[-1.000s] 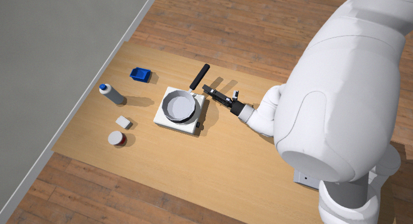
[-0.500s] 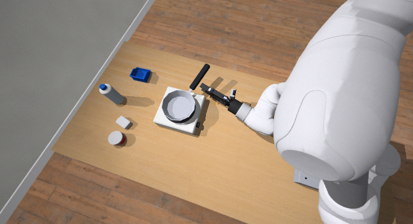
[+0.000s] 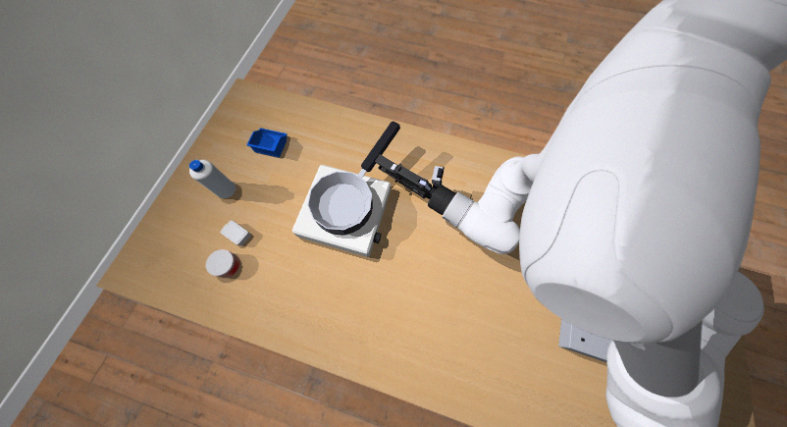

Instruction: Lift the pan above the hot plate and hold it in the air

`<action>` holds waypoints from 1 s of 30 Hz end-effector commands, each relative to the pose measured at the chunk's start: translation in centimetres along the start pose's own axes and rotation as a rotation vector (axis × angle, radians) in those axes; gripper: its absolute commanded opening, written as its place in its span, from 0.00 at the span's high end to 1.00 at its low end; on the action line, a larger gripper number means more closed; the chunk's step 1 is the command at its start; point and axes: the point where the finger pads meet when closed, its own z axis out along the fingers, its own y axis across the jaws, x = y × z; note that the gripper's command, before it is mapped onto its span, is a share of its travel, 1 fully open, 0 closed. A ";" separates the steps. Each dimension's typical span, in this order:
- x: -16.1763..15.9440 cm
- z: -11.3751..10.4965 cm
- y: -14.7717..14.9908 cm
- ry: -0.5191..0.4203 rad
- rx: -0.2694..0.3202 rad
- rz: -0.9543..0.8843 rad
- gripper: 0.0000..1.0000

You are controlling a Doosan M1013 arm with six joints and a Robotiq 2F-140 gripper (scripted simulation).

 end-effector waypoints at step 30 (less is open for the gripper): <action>0.0 4.2 -0.1 0.000 0.001 0.000 0.59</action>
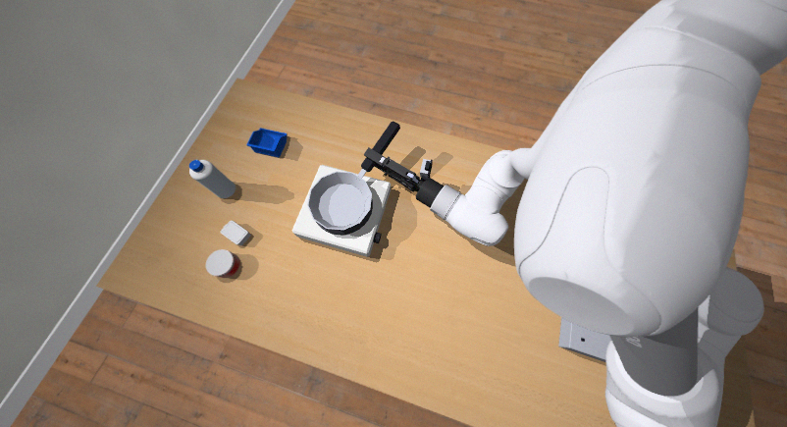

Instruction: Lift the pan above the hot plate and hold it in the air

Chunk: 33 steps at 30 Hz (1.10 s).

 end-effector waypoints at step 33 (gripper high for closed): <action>0.0 1.3 -0.1 0.000 0.001 0.000 0.59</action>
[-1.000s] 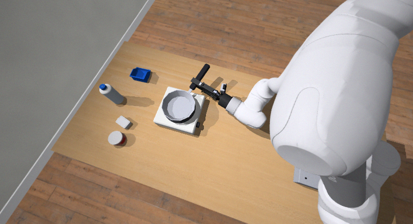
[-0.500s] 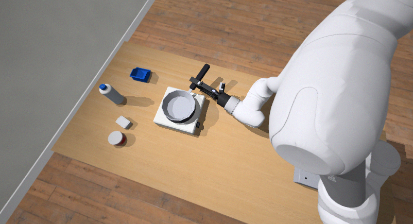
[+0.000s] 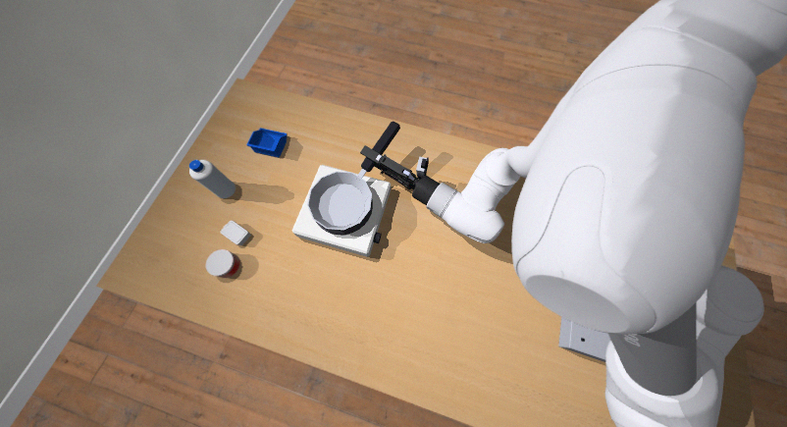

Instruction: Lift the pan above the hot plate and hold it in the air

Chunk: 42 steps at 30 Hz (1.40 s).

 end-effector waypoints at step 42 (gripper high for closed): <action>0.0 0.0 -0.1 0.000 0.001 0.000 0.90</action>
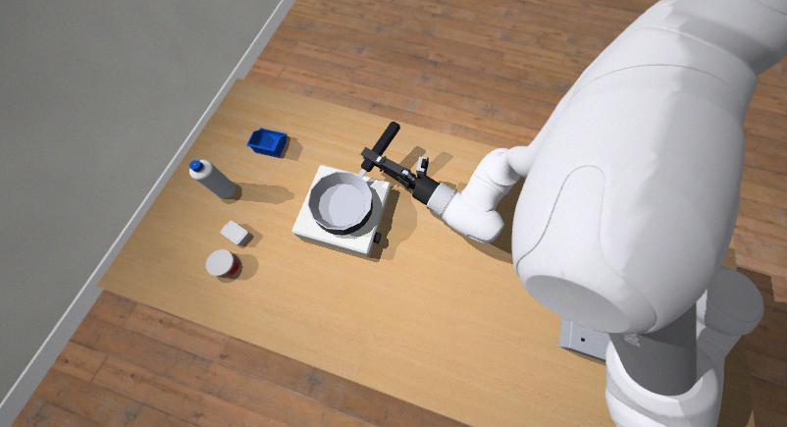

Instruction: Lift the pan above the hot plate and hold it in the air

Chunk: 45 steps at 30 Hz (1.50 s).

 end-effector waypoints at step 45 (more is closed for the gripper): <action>0.3 0.0 -1.4 0.000 0.001 0.000 0.90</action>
